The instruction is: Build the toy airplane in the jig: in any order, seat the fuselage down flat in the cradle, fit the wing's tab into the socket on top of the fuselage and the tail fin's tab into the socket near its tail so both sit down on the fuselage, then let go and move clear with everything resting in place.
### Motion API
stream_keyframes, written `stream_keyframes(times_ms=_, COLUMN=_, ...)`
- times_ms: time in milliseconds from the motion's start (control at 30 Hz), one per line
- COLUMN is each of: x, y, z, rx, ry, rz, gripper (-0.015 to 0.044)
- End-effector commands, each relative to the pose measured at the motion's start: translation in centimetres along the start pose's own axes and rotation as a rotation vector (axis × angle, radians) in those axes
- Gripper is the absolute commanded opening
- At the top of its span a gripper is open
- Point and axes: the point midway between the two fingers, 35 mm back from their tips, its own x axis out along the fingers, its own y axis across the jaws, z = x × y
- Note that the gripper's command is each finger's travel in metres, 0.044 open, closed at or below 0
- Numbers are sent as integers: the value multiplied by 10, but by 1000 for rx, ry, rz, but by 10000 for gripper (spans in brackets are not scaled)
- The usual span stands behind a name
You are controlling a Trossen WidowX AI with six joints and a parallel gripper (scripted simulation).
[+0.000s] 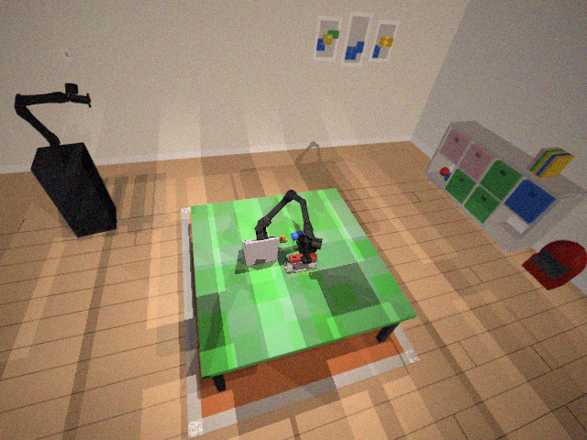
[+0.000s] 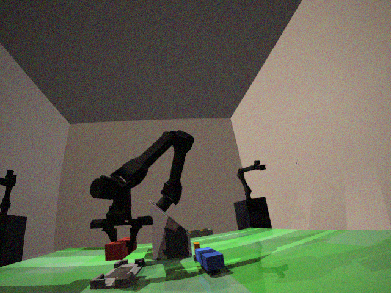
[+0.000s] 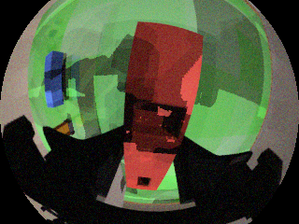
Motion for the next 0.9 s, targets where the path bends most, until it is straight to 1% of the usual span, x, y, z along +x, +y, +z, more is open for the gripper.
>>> stream_keyframes(times_ms=0, x=4, y=-1, z=0, rx=-4, ry=1, rz=-3, gripper=195)
stream_keyframes(times_ms=700, x=38, y=-1, z=-1, rx=-4, ry=2, rz=-1, gripper=195)
stream_keyframes(times_ms=867, x=40, y=-1, z=-1, rx=-4, ry=2, rz=0, gripper=195)
